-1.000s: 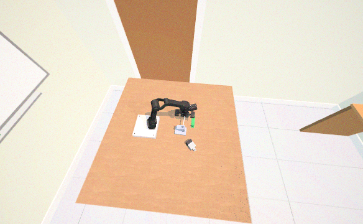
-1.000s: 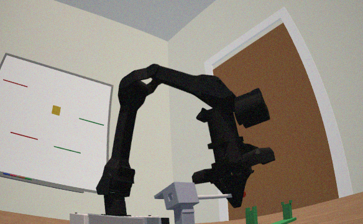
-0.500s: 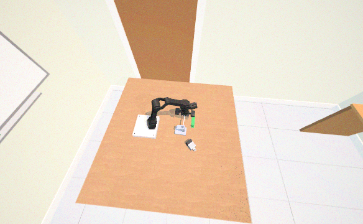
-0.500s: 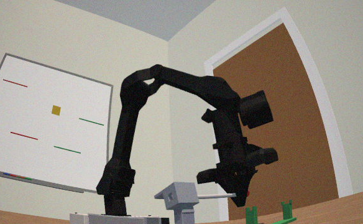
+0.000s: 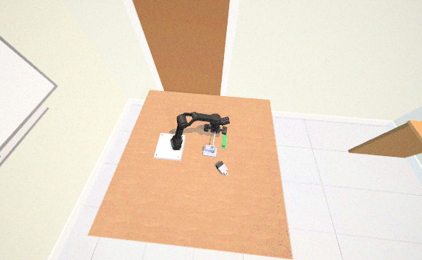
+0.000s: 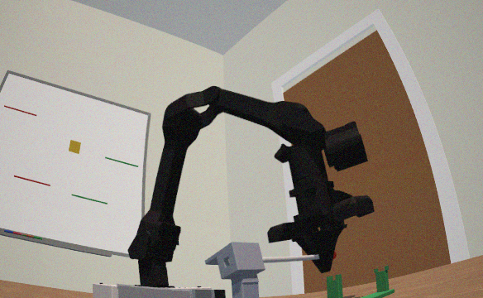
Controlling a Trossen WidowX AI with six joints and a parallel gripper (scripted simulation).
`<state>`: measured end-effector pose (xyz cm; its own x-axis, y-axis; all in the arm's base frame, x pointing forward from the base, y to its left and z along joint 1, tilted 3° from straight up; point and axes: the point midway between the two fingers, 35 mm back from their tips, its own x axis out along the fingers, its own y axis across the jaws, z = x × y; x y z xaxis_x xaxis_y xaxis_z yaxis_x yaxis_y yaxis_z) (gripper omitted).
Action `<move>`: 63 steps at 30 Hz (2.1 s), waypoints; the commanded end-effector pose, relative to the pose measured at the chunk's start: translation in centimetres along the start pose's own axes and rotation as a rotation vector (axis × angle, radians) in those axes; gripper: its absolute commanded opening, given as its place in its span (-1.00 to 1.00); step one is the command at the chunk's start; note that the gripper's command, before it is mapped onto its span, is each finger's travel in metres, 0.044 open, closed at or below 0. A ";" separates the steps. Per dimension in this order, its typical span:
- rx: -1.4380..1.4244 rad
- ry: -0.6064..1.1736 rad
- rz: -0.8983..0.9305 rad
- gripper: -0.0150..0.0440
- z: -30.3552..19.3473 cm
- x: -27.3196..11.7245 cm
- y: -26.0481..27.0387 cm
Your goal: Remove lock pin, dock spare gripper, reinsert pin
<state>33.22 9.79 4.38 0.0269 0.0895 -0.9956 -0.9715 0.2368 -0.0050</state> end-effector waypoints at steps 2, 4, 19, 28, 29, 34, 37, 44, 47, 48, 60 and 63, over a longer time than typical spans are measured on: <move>0.002 0.003 -0.001 -0.49 0.4 -0.1 -0.1; 0.002 0.004 0.000 -0.49 0.6 -0.1 -0.1; 0.001 0.004 0.004 -0.49 1.4 -0.8 0.0; -0.001 0.008 0.015 -0.49 1.6 -2.4 0.2; -0.001 0.009 0.016 -0.49 1.6 -2.6 0.2; -0.002 0.012 0.021 -0.47 1.5 -2.4 0.3; -0.002 0.012 0.021 -0.49 1.5 -2.4 0.3; -0.003 0.011 0.021 -0.49 2.3 -2.6 -0.9; -0.005 0.011 0.020 -0.49 2.7 -2.8 -1.7; -0.005 0.011 0.020 -0.49 2.9 -2.8 -2.0; -0.008 0.010 0.018 -0.49 4.6 -3.1 -5.0; -0.007 0.011 0.018 -0.49 5.0 -3.1 -5.7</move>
<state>39.08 12.85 7.83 0.0060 0.0839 -0.9965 -0.9730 0.2303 0.0135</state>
